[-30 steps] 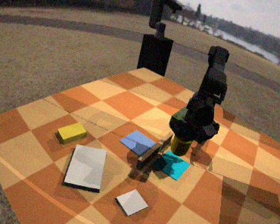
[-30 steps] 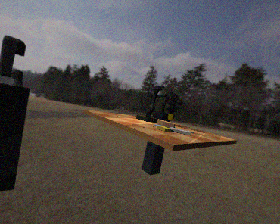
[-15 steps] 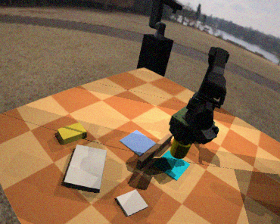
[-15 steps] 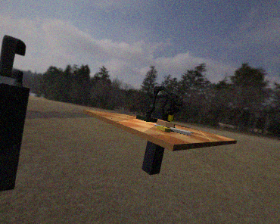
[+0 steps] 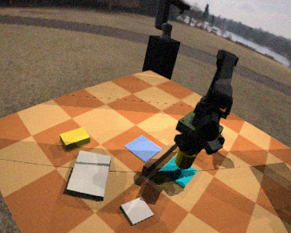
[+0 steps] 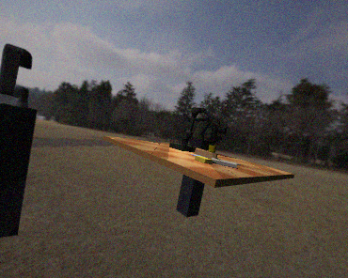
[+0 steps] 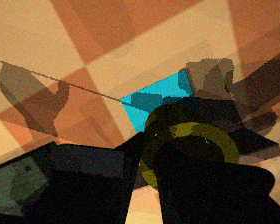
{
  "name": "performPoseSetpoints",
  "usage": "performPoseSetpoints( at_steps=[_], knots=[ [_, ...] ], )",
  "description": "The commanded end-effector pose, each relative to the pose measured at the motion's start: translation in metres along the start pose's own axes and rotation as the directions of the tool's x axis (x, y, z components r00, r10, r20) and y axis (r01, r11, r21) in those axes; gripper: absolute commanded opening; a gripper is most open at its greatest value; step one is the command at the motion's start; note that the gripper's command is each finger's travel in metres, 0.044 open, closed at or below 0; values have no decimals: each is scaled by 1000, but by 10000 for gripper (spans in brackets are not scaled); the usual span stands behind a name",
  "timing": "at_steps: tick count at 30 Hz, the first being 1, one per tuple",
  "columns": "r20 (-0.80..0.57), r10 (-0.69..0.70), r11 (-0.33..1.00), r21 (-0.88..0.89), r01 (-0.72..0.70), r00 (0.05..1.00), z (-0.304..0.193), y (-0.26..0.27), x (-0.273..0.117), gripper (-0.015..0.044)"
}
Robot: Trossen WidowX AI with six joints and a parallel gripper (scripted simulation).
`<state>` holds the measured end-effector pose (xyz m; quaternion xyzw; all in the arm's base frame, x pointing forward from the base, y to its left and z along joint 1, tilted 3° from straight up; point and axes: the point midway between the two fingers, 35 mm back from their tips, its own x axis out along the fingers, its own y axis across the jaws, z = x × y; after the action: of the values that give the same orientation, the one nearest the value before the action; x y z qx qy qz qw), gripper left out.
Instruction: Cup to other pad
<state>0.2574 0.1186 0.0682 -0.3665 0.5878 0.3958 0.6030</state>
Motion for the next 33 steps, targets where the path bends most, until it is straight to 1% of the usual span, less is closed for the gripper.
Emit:
performPoseSetpoints(
  at_steps=[1, 23, 33],
  knots=[
    [3, 5, 1000, 6, -5, 1000, 0, 1, 6, 0],
    [3, 5, 1000, 6, -5, 1000, 0, 3, 40, 0],
    [-1, 1, 1000, 0, -1, 1000, 0, 2, 37, 0]
  ],
)
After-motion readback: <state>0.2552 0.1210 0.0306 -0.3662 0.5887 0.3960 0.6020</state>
